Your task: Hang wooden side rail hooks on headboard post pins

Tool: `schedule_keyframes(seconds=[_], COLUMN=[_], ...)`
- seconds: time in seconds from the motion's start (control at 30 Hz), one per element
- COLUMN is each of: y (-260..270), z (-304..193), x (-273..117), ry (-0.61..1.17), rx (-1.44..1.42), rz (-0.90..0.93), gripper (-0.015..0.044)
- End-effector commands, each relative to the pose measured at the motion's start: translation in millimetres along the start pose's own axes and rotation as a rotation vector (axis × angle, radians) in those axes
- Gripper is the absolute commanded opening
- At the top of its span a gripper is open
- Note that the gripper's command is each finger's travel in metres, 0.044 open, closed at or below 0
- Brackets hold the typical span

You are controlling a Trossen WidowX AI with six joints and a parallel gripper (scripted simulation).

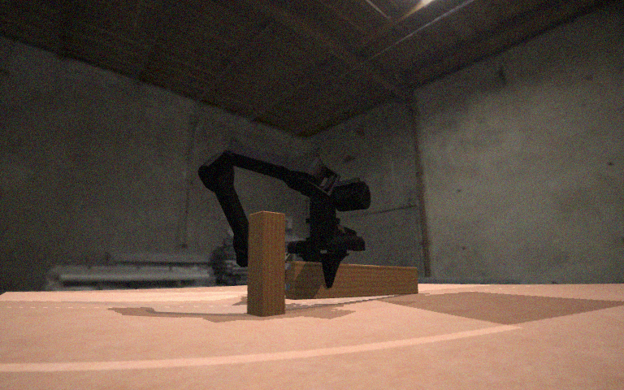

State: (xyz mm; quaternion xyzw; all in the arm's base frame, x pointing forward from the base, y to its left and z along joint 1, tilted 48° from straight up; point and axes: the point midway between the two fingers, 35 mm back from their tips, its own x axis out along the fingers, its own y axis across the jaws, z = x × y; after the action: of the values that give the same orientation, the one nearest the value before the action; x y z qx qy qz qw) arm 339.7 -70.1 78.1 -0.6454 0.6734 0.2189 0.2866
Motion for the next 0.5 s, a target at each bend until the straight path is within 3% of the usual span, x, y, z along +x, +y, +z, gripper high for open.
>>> schedule_keyframes(seconds=[0.0, 0.47], y=[-1.3, -1.5], z=[-0.5, -2.0], x=[-1.7, -2.2], ry=[0.0, 0.0], rx=[-0.003, -0.003], rz=[-0.006, -0.006], gripper=[0.0, 0.0])
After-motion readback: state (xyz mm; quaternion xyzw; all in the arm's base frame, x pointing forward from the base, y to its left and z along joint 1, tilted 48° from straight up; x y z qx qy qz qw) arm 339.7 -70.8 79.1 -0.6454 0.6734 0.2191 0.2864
